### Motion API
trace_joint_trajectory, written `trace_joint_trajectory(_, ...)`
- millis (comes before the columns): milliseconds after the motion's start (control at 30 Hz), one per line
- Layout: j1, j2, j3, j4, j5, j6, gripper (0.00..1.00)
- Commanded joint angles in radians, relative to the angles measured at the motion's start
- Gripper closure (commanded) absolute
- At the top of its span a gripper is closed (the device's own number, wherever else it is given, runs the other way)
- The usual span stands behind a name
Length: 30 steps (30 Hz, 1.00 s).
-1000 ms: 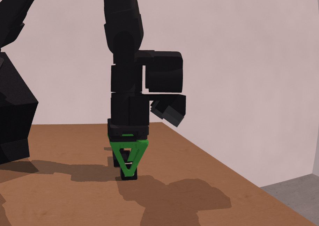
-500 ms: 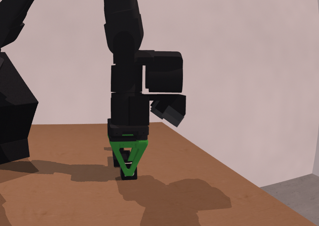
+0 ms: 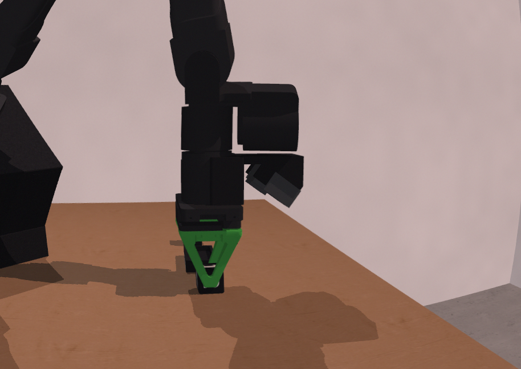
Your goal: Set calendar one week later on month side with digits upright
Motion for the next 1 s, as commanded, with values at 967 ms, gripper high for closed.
trace_joint_trajectory(967, 0.136, -0.32, 0.025, -0.405, 0.064, 0.119, 0.74)
